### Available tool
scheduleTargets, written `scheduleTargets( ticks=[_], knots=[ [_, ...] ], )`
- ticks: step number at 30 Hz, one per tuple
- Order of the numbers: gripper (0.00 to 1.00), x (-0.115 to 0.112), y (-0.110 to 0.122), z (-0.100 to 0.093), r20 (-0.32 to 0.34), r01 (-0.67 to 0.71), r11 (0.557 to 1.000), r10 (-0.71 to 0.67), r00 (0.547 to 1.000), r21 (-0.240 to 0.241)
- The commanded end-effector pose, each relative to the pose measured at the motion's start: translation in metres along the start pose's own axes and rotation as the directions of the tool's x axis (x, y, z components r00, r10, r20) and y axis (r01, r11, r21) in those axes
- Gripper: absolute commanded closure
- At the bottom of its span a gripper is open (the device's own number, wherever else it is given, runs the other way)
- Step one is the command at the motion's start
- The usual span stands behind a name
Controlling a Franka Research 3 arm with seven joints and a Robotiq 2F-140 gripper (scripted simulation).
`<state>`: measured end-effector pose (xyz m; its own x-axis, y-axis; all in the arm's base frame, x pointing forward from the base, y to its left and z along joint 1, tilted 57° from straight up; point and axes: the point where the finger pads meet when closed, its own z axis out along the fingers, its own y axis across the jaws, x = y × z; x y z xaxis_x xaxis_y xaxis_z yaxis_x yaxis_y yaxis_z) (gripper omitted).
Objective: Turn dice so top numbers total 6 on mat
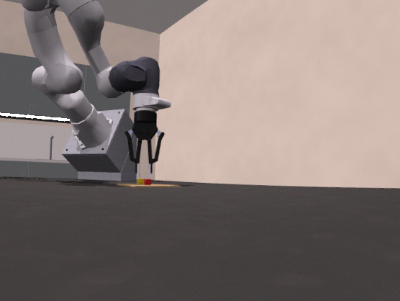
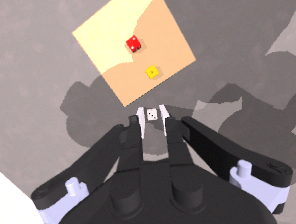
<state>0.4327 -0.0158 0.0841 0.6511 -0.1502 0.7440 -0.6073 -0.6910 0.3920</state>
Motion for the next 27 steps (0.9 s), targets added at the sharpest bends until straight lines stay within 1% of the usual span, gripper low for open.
scheduleTargets(
  ticks=[1,16,17,27],
  knots=[
    [0.81,0.0009,-0.0013,0.0,-0.002,-0.004,1.0,0.004,1.0,0.003],
    [0.81,0.0009,-0.0013,0.0,-0.002,-0.004,1.0,0.004,1.0,0.003],
    [0.93,0.0009,-0.0013,0.0,-0.002,-0.004,1.0,0.004,1.0,0.003],
    [0.93,0.0009,-0.0013,0.0,-0.002,-0.004,1.0,0.004,1.0,0.003]
  ],
)
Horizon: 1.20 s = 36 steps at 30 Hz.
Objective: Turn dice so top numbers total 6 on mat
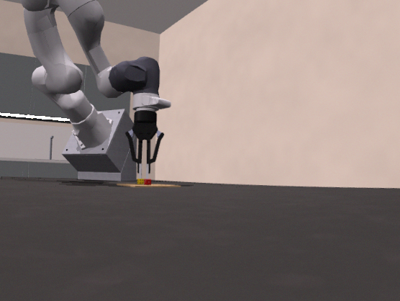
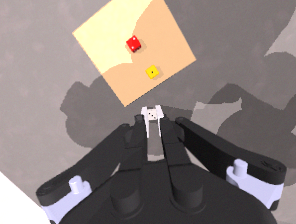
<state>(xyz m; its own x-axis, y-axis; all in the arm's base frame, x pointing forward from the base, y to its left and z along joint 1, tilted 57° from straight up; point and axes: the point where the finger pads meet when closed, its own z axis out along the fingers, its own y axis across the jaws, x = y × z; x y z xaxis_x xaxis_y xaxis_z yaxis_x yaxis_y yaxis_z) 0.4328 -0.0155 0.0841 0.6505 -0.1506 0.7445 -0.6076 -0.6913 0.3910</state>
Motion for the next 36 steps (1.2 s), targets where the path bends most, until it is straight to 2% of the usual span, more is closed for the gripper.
scheduleTargets(
  ticks=[1,28,32,36],
  knots=[
    [0.93,0.001,-0.001,0.0,-0.001,-0.003,1.0,0.003,1.0,0.002],
    [0.93,0.001,-0.001,-0.001,-0.001,-0.003,1.0,0.003,1.0,0.002],
    [0.93,0.001,-0.001,-0.011,-0.001,-0.003,1.0,0.003,1.0,0.002],
    [0.93,0.001,-0.001,-0.032,-0.001,-0.003,1.0,0.003,1.0,0.002]
  ],
)
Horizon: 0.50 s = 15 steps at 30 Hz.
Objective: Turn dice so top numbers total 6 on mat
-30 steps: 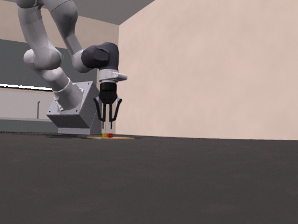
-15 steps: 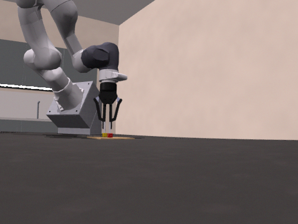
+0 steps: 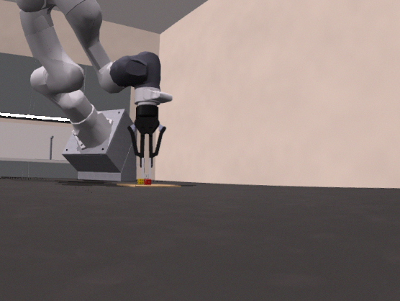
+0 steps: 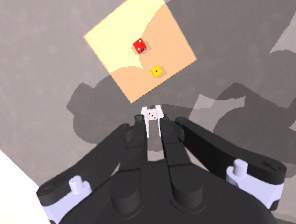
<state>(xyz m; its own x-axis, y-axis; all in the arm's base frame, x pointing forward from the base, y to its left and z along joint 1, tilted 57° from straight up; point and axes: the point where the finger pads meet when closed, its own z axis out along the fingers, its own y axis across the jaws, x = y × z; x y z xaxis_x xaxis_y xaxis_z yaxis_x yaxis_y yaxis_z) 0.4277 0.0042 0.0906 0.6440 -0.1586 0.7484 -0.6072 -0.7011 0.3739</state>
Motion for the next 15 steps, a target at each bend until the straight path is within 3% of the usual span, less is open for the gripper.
scheduleTargets(
  ticks=[1,6,8,15],
  knots=[
    [0.93,0.002,0.007,-0.019,-0.002,0.008,1.0,-0.008,1.0,-0.014],
    [0.93,0.002,0.006,-0.052,-0.002,0.008,1.0,-0.008,1.0,-0.014],
    [0.93,0.002,0.006,-0.052,-0.002,0.008,1.0,-0.008,1.0,-0.014],
    [0.93,0.002,0.006,-0.079,-0.002,0.008,1.0,-0.008,1.0,-0.014]
  ],
)
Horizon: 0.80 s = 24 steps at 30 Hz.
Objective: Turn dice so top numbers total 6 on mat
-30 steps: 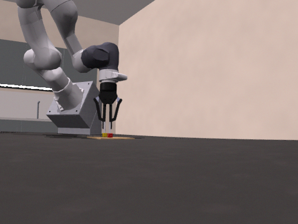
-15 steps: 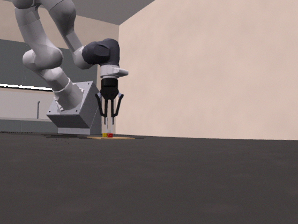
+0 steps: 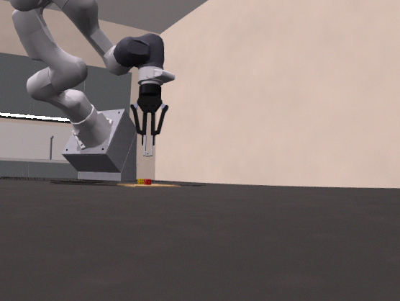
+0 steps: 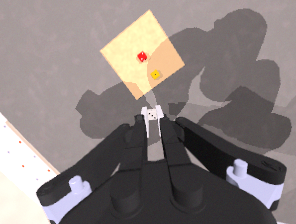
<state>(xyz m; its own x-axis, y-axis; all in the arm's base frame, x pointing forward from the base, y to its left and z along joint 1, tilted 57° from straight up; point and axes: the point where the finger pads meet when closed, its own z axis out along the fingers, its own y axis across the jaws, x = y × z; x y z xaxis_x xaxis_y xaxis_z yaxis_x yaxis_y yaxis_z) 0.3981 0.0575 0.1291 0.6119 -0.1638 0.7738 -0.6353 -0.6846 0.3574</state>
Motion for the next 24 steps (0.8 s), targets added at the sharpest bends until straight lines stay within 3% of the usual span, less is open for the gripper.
scheduleTargets(
  ticks=[1,12,15,24],
  knots=[
    [0.93,0.001,0.011,-0.008,0.023,0.041,0.999,-0.041,0.999,0.003],
    [0.93,0.003,0.01,-0.008,0.023,0.047,0.999,-0.047,0.999,0.003],
    [0.93,0.039,-0.011,-0.014,0.029,0.194,0.981,-0.195,0.98,0.016],
    [0.93,0.067,-0.021,-0.016,0.028,0.284,0.959,-0.284,0.958,0.021]
  ],
)
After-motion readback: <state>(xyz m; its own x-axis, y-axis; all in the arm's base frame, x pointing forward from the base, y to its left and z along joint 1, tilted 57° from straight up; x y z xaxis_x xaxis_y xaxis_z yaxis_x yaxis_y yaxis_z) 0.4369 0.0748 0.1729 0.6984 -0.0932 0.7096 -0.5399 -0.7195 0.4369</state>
